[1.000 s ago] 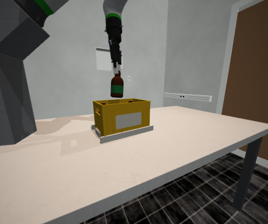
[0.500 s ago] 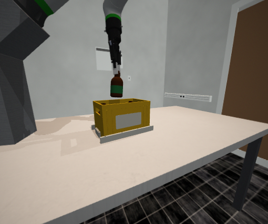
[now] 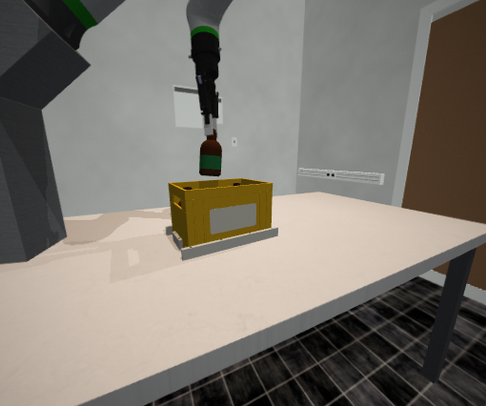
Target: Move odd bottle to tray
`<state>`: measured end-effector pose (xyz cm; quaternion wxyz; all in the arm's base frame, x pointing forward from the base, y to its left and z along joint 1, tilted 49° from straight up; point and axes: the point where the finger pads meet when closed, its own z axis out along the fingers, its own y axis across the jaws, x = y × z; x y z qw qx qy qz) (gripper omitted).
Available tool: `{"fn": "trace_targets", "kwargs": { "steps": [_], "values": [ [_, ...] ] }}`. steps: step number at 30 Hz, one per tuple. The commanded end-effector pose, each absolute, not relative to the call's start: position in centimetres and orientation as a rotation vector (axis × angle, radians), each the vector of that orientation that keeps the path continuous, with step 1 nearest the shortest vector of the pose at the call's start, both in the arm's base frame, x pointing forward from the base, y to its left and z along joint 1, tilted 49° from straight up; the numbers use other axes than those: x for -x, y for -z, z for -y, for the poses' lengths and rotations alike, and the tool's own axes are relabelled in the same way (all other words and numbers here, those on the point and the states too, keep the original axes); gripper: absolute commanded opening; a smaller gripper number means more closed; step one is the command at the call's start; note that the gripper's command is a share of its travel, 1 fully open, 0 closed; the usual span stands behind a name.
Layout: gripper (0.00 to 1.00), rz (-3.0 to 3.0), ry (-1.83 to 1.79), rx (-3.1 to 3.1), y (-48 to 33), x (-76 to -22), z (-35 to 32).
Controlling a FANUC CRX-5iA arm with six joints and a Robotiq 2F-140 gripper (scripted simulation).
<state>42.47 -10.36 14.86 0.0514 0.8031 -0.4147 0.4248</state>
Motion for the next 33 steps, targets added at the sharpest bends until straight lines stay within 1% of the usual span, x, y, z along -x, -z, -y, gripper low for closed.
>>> {"fn": "trace_targets", "kwargs": {
  "steps": [1, 33],
  "values": [
    [0.10, 1.213, -1.313, -2.617, -14.9, -42.6, 10.0],
    [0.10, 1.213, -1.313, -2.617, -14.4, -44.3, 4.8]
  ]
}}
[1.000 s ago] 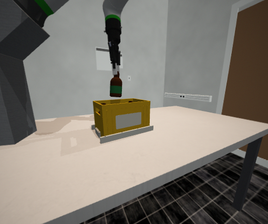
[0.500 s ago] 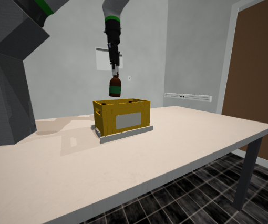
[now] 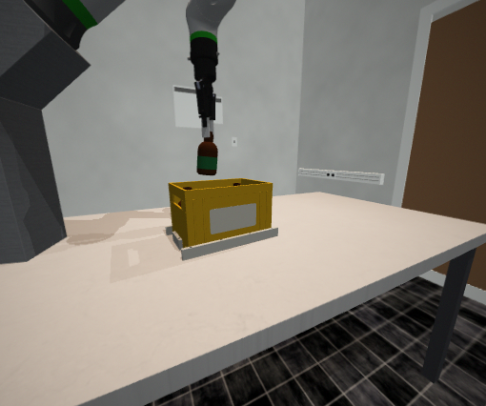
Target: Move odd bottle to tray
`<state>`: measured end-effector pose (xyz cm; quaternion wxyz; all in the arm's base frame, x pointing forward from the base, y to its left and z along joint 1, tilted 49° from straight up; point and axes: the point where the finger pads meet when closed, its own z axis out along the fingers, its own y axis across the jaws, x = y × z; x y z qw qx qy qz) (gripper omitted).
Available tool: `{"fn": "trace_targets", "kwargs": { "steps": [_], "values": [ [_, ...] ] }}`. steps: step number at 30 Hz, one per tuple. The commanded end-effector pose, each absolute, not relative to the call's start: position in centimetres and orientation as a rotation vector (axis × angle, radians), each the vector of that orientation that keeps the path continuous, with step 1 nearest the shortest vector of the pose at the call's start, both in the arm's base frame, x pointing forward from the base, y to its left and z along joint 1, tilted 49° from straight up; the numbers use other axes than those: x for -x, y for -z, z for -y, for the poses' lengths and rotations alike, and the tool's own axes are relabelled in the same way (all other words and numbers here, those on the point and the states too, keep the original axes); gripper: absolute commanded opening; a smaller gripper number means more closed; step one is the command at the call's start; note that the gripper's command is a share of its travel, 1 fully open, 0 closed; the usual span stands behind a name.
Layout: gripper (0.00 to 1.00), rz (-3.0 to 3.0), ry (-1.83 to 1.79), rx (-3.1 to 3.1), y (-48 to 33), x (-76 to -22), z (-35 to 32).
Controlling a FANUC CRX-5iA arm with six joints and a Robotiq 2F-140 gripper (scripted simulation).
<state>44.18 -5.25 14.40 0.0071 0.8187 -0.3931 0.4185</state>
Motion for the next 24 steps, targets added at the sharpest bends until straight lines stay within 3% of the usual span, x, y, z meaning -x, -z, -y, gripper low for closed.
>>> {"fn": "trace_targets", "kwargs": {
  "steps": [1, 24],
  "values": [
    [0.10, 1.213, -1.313, -2.617, -14.4, -44.4, 4.6],
    [0.10, 1.213, -1.313, -2.617, -14.0, -46.0, -0.2]
  ]
}}
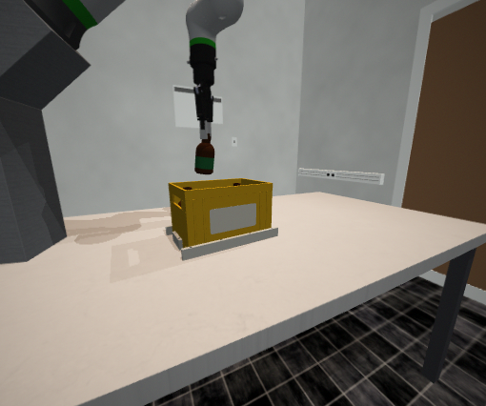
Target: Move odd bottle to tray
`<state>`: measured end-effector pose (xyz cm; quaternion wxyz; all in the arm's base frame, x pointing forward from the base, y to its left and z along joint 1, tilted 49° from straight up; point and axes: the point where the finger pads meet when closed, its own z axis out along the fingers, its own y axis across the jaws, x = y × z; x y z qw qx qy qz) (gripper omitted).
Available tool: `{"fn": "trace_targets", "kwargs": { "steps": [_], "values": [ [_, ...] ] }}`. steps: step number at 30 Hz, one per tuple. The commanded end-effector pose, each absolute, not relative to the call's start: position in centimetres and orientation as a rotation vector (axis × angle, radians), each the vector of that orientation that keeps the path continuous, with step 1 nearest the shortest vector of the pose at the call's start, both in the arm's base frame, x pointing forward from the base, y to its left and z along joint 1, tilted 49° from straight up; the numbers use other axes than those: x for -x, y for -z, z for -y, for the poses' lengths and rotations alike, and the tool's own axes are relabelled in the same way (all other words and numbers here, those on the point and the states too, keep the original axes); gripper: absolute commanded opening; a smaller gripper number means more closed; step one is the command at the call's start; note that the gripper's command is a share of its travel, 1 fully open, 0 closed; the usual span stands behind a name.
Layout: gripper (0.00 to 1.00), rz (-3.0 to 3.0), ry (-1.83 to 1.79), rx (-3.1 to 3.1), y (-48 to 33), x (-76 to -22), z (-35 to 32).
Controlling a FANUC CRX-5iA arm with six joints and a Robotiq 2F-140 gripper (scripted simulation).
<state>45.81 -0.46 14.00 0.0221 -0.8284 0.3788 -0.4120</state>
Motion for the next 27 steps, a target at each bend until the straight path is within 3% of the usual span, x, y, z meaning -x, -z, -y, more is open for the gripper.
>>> {"fn": "trace_targets", "kwargs": {
  "steps": [1, 27],
  "values": [
    [0.10, -1.192, 1.291, 2.571, -14.0, -46.0, -0.2],
    [0.10, -1.192, 1.291, 2.571, -13.5, -47.9, -5.7]
  ]
}}
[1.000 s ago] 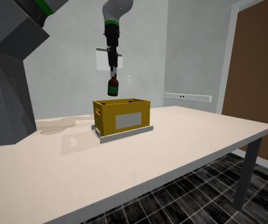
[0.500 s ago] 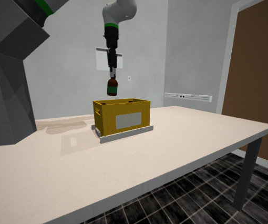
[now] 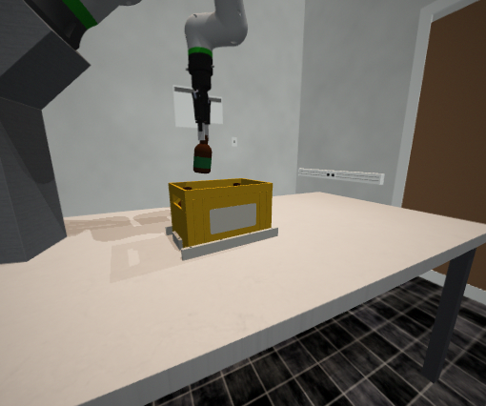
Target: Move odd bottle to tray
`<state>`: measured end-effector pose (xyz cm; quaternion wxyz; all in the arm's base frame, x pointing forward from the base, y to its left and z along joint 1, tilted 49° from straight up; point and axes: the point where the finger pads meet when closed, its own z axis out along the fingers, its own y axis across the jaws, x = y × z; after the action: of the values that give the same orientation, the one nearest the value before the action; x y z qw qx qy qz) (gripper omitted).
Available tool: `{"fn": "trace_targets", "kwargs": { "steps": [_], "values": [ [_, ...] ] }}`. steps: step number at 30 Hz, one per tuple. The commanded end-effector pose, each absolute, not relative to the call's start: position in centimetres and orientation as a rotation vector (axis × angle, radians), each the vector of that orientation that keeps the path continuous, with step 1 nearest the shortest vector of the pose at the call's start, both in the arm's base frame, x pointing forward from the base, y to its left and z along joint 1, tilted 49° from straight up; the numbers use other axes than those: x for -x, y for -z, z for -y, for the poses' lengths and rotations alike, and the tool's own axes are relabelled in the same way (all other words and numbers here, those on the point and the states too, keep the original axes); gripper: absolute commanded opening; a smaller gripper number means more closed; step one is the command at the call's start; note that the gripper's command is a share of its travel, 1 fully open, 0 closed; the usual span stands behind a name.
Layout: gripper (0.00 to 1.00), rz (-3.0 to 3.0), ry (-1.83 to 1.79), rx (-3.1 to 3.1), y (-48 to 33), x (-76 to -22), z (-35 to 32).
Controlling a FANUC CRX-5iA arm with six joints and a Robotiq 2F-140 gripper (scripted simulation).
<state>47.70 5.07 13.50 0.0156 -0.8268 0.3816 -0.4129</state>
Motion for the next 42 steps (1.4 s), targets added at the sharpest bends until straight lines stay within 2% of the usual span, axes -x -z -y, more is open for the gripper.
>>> {"fn": "trace_targets", "kwargs": {
  "steps": [1, 42],
  "values": [
    [0.10, -1.192, 1.291, 2.571, -13.4, -48.0, -5.8],
    [0.10, -1.192, 1.291, 2.571, -13.2, -48.9, -8.7]
  ]
}}
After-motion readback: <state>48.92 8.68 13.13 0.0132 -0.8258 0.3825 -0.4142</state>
